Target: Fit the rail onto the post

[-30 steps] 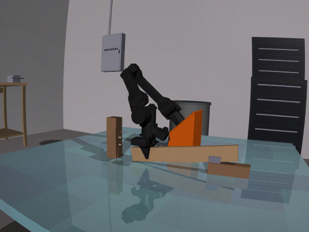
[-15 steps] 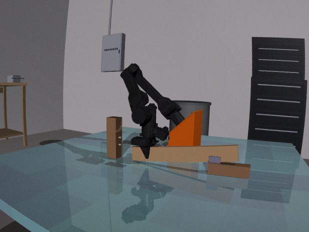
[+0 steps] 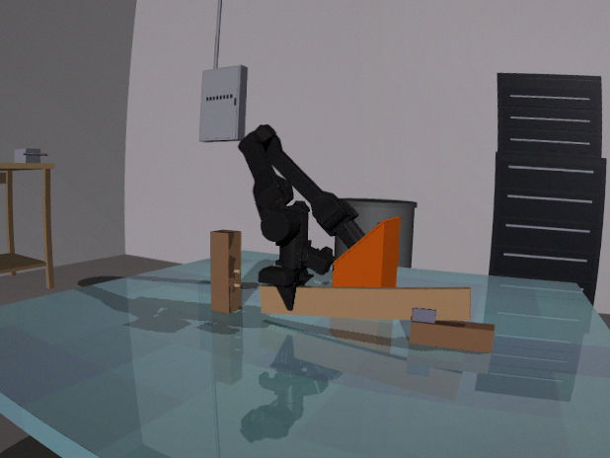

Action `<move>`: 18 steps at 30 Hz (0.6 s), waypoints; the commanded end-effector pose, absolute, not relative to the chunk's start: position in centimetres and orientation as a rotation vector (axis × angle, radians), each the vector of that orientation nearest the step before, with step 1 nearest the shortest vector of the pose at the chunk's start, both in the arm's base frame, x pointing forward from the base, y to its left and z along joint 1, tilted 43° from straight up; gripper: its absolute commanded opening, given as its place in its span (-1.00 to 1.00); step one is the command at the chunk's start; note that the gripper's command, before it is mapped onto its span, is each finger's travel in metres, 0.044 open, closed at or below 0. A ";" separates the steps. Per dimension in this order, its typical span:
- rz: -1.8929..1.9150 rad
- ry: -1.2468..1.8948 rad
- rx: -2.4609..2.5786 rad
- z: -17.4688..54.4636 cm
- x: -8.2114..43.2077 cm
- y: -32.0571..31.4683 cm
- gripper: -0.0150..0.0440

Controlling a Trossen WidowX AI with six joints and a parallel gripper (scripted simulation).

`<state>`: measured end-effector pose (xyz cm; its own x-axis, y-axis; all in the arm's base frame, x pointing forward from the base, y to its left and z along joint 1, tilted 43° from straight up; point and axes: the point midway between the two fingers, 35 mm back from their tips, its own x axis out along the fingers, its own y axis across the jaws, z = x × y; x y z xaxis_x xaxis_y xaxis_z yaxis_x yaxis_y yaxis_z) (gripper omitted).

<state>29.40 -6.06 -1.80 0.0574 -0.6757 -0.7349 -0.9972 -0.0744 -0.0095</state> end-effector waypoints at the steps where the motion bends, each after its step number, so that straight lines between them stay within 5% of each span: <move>1: 0.783 1.660 -1.812 -1.6 29.6 -5.6 -0.49; 18: 0.783 1.660 -1.812 -0.9 29.6 -5.0 -0.49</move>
<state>29.43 -5.46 -1.14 0.0569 -0.6768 -0.7340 -0.9971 -0.0753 -0.0079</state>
